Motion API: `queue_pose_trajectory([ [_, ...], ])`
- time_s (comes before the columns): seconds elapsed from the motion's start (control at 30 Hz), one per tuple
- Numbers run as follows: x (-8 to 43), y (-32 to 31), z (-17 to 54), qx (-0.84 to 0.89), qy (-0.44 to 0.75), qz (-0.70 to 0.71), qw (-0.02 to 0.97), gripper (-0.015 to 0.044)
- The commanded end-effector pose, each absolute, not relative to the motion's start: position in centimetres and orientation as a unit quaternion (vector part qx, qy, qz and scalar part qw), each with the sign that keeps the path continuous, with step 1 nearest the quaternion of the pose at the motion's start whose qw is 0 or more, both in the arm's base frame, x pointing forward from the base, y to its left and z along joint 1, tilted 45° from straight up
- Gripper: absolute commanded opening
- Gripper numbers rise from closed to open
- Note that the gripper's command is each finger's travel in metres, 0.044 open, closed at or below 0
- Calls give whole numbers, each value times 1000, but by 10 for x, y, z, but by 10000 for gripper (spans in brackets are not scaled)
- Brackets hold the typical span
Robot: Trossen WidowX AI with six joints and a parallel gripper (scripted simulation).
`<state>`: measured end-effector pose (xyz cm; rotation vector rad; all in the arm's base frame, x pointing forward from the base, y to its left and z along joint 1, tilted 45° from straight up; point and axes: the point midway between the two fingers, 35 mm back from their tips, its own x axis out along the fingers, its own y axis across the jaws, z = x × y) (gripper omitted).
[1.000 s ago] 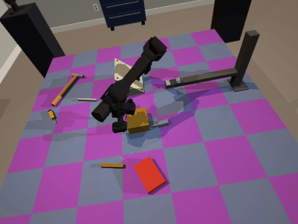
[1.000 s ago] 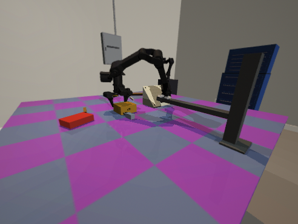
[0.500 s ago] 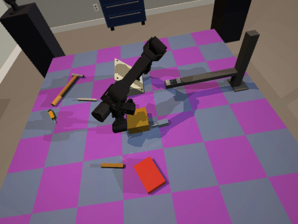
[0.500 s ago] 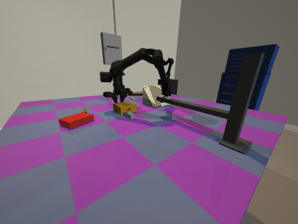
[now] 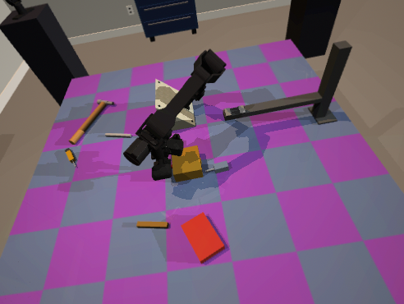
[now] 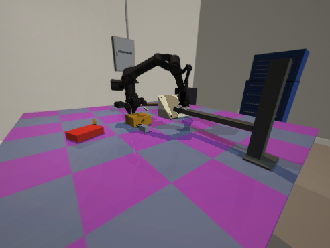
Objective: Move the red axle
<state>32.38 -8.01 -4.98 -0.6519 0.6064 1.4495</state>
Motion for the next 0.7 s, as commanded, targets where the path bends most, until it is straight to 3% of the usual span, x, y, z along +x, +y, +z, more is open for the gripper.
queue_pose_trajectory([
  [0.0, 325, -83, -53, -289, 268, 641, 659, 0],
  [0.67, 327, -108, -74, -289, 269, 640, 659, 0],
])
